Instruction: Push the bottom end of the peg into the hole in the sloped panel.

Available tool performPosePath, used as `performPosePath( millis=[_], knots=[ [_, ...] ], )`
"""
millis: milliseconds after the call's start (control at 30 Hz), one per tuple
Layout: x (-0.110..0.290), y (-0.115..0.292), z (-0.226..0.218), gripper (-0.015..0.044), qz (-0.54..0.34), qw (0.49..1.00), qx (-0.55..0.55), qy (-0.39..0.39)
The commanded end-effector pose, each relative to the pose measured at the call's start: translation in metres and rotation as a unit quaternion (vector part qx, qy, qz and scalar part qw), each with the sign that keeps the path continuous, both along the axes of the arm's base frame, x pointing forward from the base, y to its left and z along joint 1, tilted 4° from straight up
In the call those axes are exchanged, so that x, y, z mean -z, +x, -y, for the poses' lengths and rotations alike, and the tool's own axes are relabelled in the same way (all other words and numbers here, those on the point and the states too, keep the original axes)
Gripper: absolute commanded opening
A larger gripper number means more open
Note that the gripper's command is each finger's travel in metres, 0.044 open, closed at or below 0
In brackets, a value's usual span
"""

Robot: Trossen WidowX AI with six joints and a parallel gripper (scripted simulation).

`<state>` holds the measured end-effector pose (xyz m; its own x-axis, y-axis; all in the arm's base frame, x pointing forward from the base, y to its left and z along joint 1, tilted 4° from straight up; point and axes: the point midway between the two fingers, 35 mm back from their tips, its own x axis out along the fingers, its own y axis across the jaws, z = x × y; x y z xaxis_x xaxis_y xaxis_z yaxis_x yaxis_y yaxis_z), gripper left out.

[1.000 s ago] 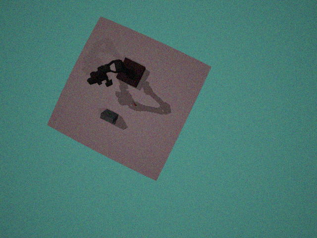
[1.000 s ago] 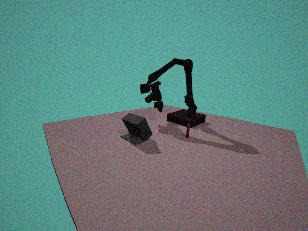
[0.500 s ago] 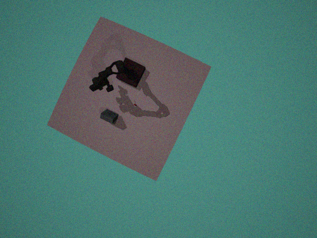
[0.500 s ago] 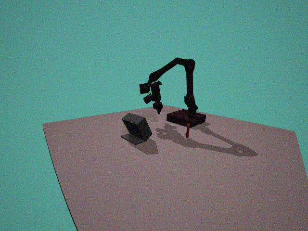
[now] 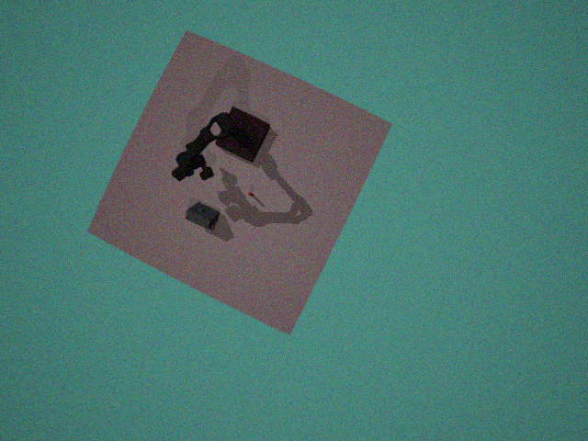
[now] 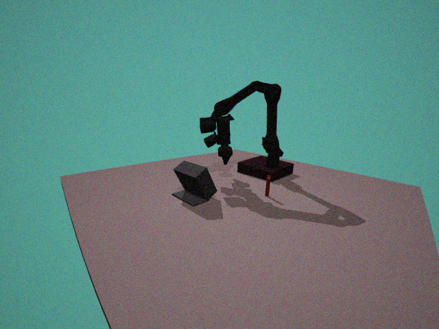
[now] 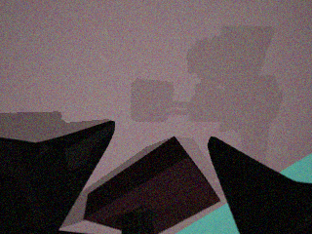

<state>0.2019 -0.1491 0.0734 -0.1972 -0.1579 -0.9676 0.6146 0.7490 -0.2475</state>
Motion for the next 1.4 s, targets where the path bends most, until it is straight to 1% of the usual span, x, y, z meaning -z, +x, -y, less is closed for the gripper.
performPosePath(
  millis=[0,700,1367],
  knots=[
    [-0.001,0.009,-0.010,0.0440,0.013,1.000,0.000,0.000],
    [-0.010,0.046,-0.078,0.0440,0.068,0.998,-0.015,0.012],
    [-0.019,0.062,-0.151,0.0440,0.107,0.993,-0.026,0.037]
  ],
)
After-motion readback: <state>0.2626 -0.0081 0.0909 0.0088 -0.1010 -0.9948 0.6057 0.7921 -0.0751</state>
